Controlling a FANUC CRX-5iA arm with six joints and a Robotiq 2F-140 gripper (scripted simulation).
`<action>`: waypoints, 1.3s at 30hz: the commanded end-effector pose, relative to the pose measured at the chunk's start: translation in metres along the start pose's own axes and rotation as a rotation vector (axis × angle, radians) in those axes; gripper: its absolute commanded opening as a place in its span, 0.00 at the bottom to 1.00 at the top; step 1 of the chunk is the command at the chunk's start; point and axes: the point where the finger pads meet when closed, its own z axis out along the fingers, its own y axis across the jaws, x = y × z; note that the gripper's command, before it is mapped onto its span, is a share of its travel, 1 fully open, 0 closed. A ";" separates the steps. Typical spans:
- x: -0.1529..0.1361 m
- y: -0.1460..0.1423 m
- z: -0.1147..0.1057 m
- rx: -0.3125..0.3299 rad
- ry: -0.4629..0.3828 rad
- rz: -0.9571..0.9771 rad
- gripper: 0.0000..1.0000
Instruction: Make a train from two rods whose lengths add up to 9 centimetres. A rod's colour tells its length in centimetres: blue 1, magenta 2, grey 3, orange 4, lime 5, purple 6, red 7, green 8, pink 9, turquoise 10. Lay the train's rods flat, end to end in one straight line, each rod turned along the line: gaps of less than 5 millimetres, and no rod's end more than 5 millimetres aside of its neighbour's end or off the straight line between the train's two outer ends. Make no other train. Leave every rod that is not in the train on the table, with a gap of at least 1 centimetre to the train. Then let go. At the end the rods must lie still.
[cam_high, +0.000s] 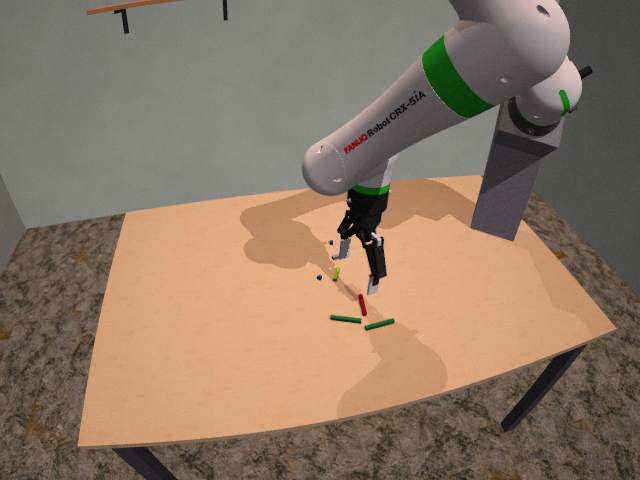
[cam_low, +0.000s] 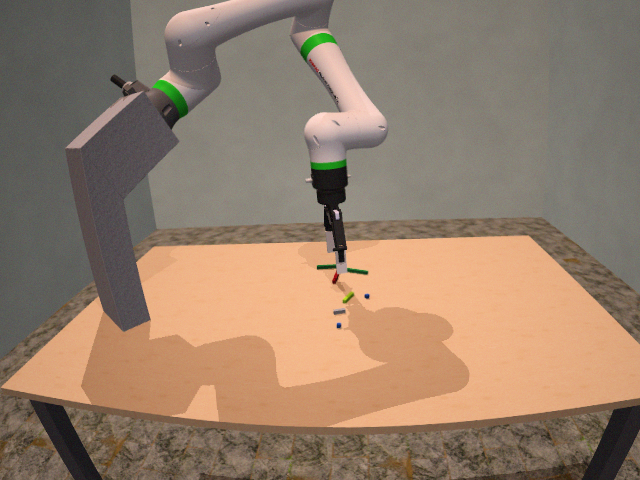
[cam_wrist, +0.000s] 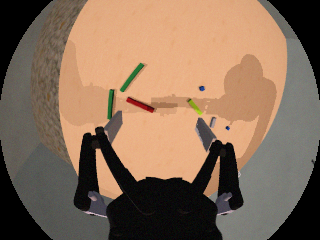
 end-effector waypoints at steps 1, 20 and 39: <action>0.011 0.013 -0.001 -0.005 -0.023 0.166 1.00; 0.042 0.058 -0.009 -0.013 -0.022 0.681 1.00; 0.061 0.095 -0.019 -0.024 -0.021 1.066 0.15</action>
